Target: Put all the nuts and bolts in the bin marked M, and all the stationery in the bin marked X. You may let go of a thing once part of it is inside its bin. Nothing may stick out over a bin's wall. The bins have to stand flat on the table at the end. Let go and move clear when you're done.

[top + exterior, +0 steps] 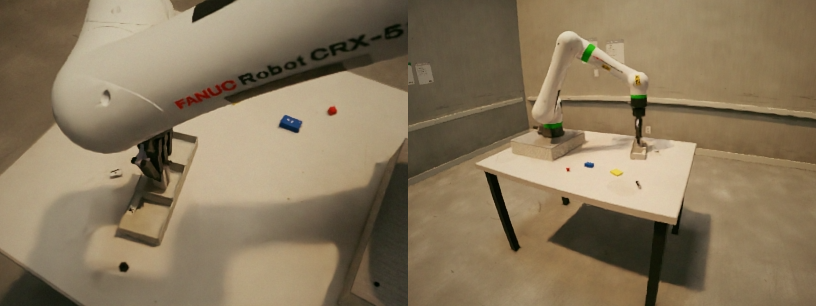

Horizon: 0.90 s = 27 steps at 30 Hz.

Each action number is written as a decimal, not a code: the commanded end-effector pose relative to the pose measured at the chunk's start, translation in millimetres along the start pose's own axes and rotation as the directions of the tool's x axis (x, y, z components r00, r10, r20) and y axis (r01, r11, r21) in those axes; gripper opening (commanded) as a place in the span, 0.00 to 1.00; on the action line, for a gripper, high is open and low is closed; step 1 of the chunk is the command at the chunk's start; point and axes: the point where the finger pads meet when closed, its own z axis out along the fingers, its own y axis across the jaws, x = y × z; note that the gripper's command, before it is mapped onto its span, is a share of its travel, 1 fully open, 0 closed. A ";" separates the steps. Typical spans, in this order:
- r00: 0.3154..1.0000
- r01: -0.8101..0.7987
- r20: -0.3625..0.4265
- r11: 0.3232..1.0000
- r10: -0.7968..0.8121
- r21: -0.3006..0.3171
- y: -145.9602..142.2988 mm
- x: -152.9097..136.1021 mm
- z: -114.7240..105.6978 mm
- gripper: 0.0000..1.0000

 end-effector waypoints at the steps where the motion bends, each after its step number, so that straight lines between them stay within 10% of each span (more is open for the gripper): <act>1: 1.000 0.000 0.000 1.000 0.000 0.000 0.0 0.2 -0.2 0.15; 27: 1.000 0.000 0.000 1.000 0.000 0.000 0.0 0.2 -26.9 0.15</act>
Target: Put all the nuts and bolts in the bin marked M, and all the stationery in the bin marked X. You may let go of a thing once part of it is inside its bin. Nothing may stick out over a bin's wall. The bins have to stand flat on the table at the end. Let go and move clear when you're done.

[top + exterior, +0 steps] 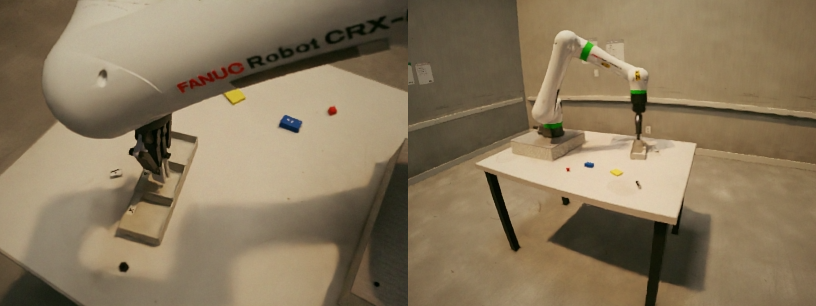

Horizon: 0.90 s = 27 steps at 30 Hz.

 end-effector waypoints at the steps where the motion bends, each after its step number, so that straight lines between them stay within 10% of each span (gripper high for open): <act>1: 1.000 0.000 0.000 1.000 0.000 0.000 0.0 0.2 -5.7 0.15; 27: 1.000 0.000 0.000 1.000 0.000 0.000 -74.8 -4.5 -27.4 0.15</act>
